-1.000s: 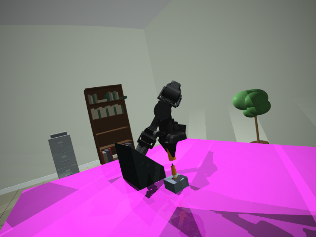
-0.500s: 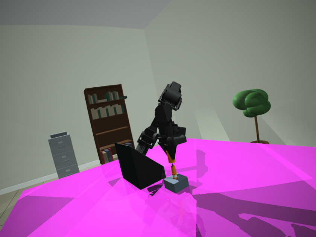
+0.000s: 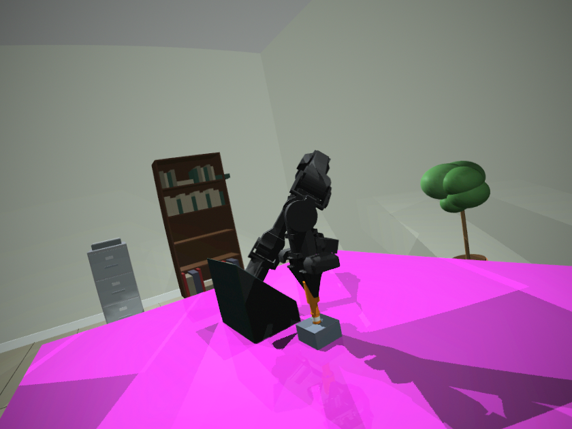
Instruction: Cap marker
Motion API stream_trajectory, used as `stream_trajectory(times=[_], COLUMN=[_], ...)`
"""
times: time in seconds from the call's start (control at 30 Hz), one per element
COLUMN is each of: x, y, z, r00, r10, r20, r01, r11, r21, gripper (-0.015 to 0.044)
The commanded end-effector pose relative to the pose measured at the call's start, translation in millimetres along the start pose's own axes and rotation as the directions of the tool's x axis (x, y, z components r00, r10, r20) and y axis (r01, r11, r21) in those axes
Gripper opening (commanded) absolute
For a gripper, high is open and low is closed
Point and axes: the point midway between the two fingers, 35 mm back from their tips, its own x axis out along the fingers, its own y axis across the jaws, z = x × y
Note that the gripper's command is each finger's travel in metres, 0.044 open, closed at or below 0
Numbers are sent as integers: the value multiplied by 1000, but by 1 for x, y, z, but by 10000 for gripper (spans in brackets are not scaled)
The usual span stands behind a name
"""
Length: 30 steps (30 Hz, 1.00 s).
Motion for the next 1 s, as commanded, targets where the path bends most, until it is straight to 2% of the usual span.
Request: stream_trajectory(times=[0.0,0.97], x=[13,56], y=[2,5], z=[1,1], r00=[1000,1000], r10=[7,8], r20=[8,11], r01=[-7,-8], r11=[1000,1000], r21=[3,2], gripper=[0,0])
